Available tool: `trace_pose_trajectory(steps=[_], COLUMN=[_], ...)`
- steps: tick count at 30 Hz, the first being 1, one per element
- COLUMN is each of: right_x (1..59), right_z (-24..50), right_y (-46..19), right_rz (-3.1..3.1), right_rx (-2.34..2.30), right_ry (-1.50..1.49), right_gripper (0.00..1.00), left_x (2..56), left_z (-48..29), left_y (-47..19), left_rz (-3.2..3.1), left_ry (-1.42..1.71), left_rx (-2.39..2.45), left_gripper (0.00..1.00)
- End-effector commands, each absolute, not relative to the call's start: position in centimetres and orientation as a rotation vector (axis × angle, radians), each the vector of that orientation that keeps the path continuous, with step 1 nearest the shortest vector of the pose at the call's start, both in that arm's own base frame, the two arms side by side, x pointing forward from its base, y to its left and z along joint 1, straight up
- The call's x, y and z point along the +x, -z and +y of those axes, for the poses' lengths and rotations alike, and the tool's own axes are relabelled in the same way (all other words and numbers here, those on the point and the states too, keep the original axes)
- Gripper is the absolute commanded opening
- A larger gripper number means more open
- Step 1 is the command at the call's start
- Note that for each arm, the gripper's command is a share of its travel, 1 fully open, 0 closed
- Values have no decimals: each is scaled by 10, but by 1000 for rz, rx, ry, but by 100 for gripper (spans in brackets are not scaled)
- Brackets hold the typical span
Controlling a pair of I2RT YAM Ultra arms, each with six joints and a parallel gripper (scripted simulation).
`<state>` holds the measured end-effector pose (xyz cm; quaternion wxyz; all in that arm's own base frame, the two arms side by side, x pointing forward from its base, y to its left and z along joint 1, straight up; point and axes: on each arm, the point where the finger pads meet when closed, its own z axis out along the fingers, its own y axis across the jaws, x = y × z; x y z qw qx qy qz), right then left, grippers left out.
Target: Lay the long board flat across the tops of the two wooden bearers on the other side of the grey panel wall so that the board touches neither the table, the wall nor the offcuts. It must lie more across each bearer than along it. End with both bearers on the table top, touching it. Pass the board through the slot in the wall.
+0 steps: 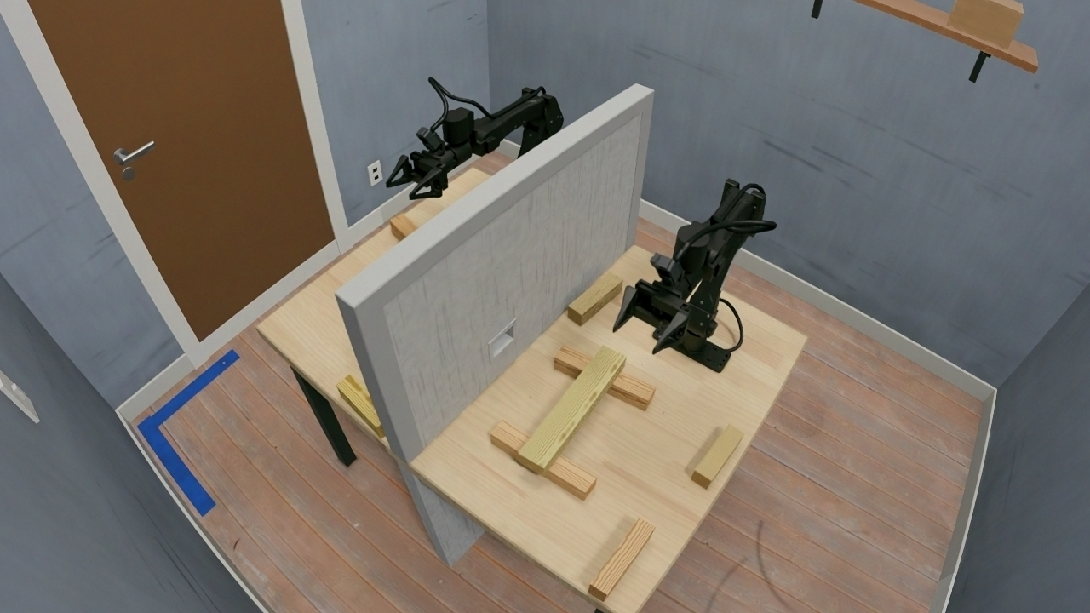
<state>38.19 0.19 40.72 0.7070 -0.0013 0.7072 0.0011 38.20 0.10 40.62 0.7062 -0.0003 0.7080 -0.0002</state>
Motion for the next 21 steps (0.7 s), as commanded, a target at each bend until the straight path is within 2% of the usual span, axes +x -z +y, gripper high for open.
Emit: trace_pose_trajectory(steps=[1,21], right_x=[377,372], right_z=[-3,3], right_y=[-435,-438], right_rz=[1504,1496], right_rx=[10,2], right_ry=[7,-5], right_gripper=[78,78], left_x=[375,372], left_z=[2,2], left_y=[-419,-429], left_rz=[1545,1522], left_ry=[-10,-9], left_rx=[3,5], left_gripper=[78,78])
